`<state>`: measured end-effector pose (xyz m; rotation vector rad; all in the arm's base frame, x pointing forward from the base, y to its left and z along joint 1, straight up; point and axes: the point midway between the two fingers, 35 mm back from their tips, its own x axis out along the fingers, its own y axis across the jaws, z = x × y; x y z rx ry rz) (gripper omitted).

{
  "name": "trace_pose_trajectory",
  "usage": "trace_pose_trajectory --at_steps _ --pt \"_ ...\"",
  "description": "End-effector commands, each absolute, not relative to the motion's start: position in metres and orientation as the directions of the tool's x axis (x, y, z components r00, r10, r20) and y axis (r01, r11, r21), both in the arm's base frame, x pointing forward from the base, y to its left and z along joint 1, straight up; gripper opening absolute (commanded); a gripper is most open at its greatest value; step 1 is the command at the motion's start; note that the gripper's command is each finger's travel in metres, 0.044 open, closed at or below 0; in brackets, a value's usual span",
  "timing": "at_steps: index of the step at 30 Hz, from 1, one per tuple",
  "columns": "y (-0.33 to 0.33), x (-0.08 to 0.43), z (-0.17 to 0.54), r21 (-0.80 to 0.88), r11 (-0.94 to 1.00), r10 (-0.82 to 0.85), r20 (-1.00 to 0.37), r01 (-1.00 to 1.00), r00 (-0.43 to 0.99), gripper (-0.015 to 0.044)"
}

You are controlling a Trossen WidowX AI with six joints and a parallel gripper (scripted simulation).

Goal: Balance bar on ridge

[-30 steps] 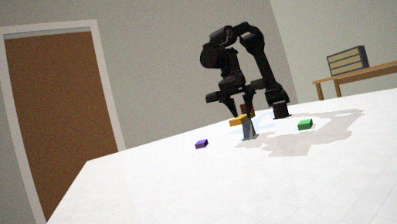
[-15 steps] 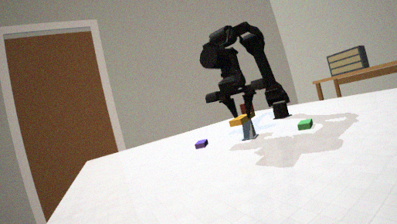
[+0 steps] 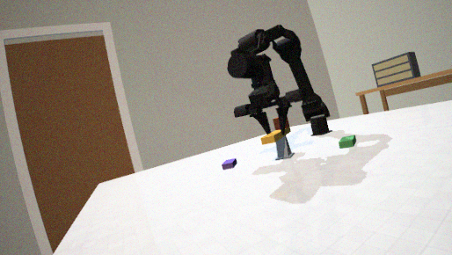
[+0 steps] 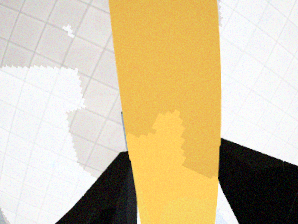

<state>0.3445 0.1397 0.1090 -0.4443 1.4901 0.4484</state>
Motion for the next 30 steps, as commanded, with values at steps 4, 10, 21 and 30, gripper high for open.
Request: trace_pose_trajectory --at_steps 4,10,21,30 --pt "0.1397 0.3445 0.1089 -0.007 0.841 0.012 -0.999 -0.542 0.031 0.0000" --pt "0.1397 0.3445 0.1089 -0.007 0.841 0.012 -0.999 -0.542 0.031 0.0000" --pt "0.1397 0.3445 0.1089 -0.007 0.841 0.012 -0.999 -0.542 0.031 0.0167" --pt "0.1397 0.3445 0.1089 -0.007 0.841 0.012 -0.999 -0.542 0.031 0.0167"
